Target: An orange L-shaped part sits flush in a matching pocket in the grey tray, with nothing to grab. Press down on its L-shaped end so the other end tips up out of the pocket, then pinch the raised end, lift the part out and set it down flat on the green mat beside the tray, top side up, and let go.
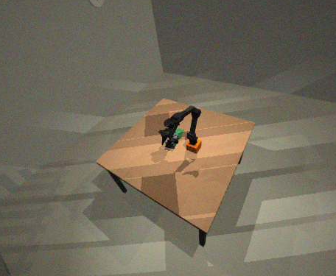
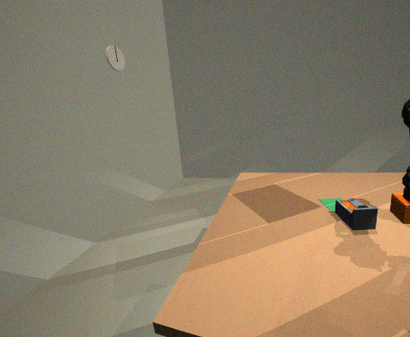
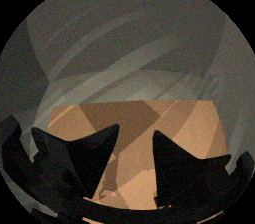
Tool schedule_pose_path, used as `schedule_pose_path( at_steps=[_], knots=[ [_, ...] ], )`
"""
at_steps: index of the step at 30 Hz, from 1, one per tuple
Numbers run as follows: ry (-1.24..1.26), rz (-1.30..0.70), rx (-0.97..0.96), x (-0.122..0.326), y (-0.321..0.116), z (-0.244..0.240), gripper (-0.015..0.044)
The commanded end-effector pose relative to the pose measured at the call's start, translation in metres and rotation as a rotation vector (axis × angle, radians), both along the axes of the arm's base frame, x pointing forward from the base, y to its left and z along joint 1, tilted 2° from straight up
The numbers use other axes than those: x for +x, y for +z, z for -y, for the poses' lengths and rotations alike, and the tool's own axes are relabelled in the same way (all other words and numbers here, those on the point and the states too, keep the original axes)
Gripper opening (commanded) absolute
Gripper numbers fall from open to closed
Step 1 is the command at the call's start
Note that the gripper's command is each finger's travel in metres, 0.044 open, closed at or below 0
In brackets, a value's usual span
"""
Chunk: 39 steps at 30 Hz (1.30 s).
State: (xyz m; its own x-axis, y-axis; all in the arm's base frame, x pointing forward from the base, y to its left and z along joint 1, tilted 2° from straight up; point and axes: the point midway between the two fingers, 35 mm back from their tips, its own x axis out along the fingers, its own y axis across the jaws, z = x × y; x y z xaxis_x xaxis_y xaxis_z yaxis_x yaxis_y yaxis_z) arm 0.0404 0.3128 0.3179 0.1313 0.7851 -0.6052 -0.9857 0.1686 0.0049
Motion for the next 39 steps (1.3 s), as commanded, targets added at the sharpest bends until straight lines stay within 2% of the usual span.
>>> schedule_pose_path(
  at_steps=[1,10,18,25,32,39],
  knots=[
    [-0.198,-0.068,-0.14,0.055,-0.045,0.012,0.018],
    [-0.66,-0.311,-0.457,0.152,-0.145,0.097,0.018],
    [-1.022,-0.617,-0.657,0.177,-0.208,0.193,0.018],
    [-1.029,-0.625,-0.661,0.178,-0.217,0.194,0.018],
    [-1.029,-0.625,-0.661,0.18,-0.281,0.192,0.018],
    [-1.029,-0.625,-0.661,0.18,-0.285,0.192,0.018]
  ],
)
